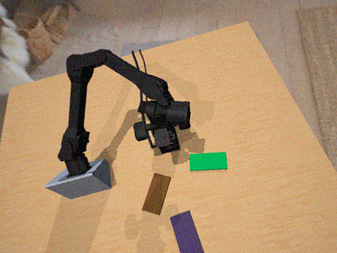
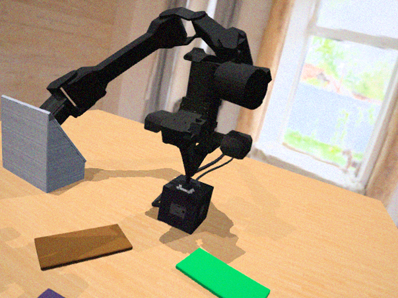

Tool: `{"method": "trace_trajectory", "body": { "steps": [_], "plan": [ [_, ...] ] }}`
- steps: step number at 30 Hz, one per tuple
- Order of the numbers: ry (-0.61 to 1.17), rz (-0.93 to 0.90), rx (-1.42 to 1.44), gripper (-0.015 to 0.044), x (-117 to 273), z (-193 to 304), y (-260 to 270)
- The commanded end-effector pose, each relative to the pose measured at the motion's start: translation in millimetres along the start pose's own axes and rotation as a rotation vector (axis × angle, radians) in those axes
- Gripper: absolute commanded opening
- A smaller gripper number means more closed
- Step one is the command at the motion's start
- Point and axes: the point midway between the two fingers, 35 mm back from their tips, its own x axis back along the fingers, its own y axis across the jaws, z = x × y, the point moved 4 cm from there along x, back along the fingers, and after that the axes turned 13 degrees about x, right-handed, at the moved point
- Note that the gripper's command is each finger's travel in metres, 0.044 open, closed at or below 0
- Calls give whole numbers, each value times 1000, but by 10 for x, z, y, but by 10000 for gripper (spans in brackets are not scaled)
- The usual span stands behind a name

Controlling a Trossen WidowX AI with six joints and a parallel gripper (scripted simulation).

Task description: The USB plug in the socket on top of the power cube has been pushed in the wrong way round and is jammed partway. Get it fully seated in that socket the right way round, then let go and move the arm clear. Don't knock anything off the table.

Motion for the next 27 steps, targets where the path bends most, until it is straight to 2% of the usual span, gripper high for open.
{"method": "trace_trajectory", "body": {
  "steps": [1, 7, 11, 27],
  "plan": [
    [7, 4, -1, 0, -33, 13, -6],
    [7, 4, -1, 0, -33, 13, -6],
    [0, 0, 0, 95, -1, 0, 0],
    [0, 0, 0, 95, -1, 0, 0]
  ]
}}
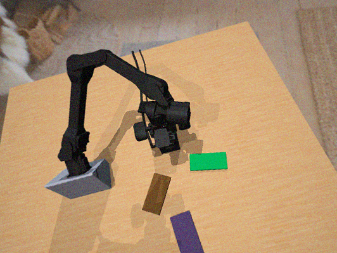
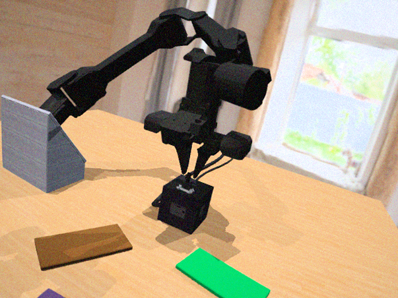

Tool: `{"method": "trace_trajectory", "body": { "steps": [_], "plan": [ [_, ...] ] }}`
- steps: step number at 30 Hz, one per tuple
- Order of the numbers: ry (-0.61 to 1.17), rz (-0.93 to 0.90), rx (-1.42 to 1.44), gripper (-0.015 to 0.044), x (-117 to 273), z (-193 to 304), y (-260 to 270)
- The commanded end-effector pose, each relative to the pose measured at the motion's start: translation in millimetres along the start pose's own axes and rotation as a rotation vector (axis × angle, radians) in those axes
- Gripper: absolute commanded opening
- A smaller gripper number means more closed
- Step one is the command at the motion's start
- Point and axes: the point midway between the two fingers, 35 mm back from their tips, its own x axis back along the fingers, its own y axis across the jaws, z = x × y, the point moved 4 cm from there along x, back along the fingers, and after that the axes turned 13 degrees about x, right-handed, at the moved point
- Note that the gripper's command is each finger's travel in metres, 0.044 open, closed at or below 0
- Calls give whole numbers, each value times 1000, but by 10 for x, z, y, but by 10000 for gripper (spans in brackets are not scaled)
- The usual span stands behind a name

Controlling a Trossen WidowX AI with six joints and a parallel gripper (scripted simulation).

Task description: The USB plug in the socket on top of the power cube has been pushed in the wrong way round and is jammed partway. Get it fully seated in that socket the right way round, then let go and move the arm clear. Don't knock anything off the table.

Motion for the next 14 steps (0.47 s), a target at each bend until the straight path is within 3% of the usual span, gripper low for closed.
{"method": "trace_trajectory", "body": {
  "steps": [1, 14],
  "plan": [
    [0, 0, -1, 95, 1, -1, -1],
    [0, 0, 0, 95, 120, 10, 3]
  ]
}}
